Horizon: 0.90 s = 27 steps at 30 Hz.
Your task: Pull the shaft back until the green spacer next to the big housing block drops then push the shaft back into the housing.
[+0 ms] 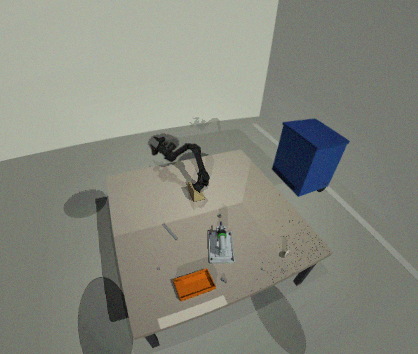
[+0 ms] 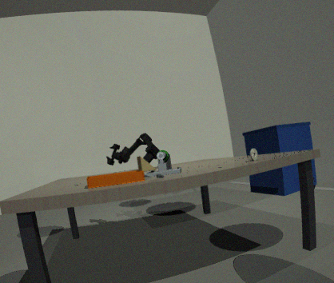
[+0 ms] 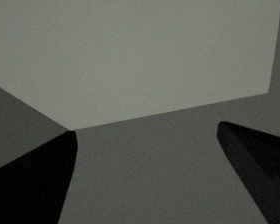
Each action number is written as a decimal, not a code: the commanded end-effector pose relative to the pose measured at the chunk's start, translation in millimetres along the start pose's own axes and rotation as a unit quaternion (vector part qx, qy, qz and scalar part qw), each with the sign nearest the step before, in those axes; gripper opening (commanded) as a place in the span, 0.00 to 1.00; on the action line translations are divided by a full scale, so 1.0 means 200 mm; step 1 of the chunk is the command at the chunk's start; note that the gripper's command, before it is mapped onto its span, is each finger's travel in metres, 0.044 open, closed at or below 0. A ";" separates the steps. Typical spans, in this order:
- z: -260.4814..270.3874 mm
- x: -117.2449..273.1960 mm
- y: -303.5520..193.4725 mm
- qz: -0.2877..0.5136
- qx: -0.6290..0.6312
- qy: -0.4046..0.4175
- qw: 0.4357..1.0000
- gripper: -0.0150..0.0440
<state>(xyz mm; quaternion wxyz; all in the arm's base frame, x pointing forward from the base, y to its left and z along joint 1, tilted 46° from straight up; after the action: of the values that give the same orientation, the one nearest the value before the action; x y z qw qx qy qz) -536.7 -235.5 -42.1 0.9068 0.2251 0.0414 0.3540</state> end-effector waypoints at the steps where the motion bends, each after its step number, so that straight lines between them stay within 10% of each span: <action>1: 0.00 0.00 -0.01 0.002 0.000 -0.001 1.000 0.98; 27: 0.63 0.04 -1.61 0.367 0.138 0.000 0.920 1.00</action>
<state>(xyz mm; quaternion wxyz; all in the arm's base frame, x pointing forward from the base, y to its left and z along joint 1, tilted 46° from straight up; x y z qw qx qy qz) -334.6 -469.7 -67.6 0.7132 0.3260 0.0002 0.6206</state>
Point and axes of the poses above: the point midway between the two fingers, 35 mm back from their tips, its own x axis back along the fingers, its own z axis across the jaws, y = z × x, the point moved 2 cm from there along x, back along the fingers, and after that the axes turned 6 degrees about x, right-handed, at the moved point
